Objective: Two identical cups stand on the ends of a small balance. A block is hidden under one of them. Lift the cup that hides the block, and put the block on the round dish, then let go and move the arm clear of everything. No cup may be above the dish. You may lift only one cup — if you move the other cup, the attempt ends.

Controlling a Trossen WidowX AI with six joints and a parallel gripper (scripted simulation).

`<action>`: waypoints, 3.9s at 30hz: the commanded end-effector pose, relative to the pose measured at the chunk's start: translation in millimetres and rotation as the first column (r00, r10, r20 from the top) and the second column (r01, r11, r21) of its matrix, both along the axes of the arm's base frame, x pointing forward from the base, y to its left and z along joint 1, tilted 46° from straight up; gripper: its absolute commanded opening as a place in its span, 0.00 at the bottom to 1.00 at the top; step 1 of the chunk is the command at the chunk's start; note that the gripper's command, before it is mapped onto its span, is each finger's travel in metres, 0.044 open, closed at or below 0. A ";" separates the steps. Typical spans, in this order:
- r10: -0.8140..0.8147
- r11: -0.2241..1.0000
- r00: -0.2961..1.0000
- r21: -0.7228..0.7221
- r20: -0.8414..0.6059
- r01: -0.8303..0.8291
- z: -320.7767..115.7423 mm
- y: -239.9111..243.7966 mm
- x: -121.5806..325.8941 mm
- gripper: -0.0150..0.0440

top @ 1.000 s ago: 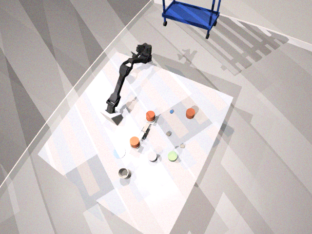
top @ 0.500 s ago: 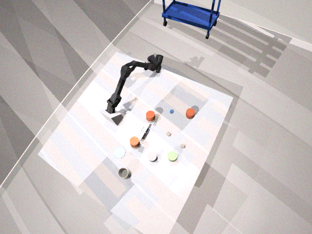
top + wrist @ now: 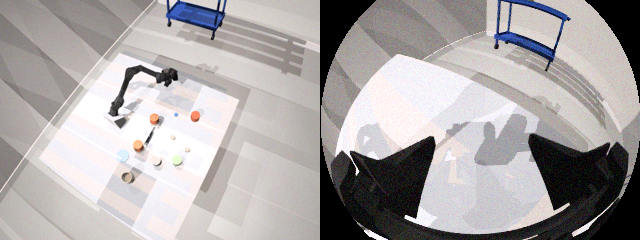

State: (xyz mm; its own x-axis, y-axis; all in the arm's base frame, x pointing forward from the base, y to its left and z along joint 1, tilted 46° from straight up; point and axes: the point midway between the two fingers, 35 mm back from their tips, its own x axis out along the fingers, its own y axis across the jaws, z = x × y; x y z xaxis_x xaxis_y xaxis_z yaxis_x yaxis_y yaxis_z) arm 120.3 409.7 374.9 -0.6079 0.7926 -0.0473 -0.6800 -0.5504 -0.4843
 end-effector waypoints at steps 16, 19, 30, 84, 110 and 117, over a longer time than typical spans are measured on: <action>-0.563 0.802 0.810 -0.346 -0.164 0.488 -103.6 -126.1 174.4 1.00; -0.636 0.746 0.749 -0.397 -0.185 0.535 -119.4 -154.5 191.2 1.00; -0.844 0.525 0.474 -0.573 -0.253 0.629 -173.5 -265.4 222.6 1.00; -0.630 0.392 -0.692 -0.914 -0.352 0.109 -268.7 -466.3 110.1 1.00; -0.490 0.544 -0.844 -0.680 0.217 -0.491 -251.8 -377.1 157.6 1.00; -0.419 0.578 -0.812 -0.570 0.407 -0.584 -244.9 -346.2 164.8 1.00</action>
State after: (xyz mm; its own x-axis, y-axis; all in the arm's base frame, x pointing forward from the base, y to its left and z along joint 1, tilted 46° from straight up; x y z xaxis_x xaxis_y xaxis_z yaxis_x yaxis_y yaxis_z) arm 280.7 45.1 126.3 0.0813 0.7583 -0.6468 0.8030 0.3345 0.4932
